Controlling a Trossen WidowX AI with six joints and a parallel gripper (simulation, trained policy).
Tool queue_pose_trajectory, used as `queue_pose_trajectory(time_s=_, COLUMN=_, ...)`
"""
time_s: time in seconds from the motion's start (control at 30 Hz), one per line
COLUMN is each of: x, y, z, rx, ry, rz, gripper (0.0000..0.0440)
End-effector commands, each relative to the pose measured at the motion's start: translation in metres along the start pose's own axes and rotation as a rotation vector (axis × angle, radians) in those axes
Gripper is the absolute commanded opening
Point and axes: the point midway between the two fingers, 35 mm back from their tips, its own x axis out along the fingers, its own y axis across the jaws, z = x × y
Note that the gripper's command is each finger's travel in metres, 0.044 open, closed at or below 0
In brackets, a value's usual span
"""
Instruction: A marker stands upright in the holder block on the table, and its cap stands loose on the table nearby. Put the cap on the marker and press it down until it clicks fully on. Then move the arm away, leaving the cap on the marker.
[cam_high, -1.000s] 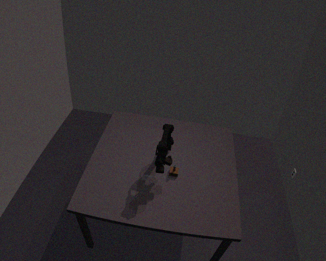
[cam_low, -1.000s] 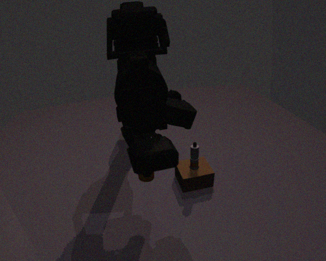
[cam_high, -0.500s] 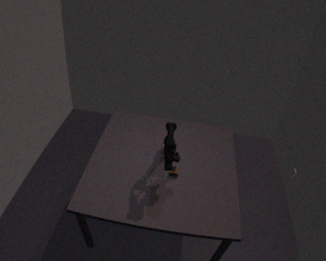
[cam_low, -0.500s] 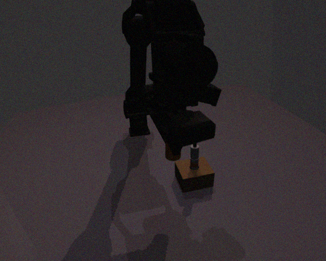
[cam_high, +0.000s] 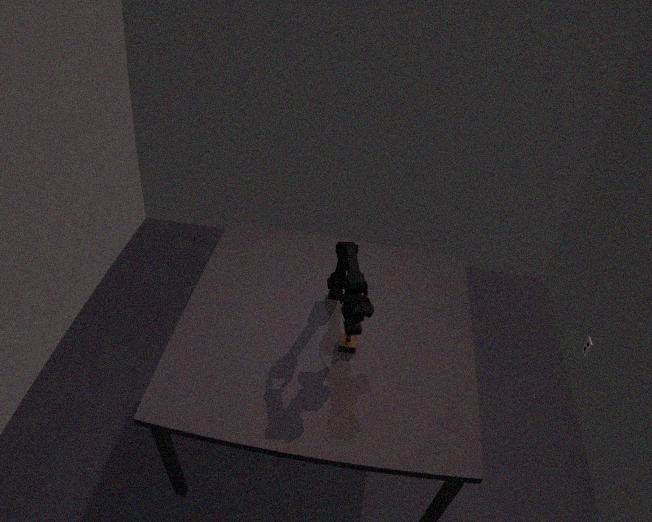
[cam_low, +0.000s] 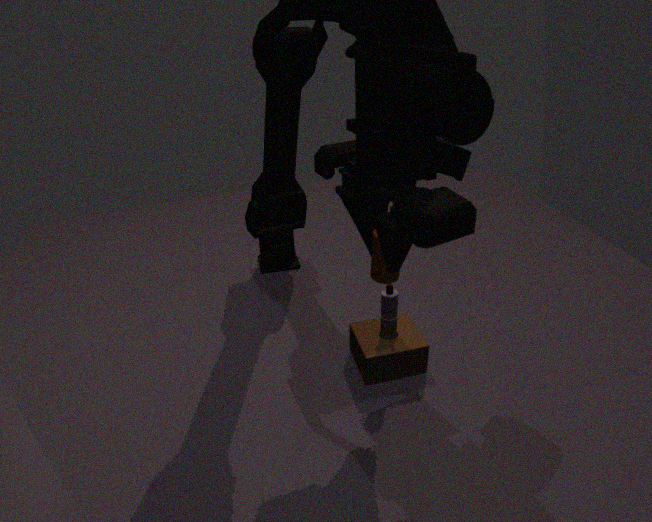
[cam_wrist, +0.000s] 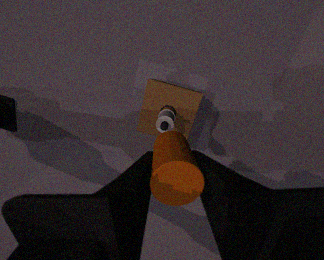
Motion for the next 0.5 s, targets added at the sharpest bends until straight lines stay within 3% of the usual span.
queue_pose_trajectory(time_s=0.0, x=-0.001, y=0.007, z=0.009, rx=-0.013, ry=-0.003, rz=0.005, gripper=0.0000)
queue_pose_trajectory(time_s=0.47, x=0.017, y=0.008, z=0.013, rx=-0.039, ry=0.002, rz=0.021, gripper=0.0000)
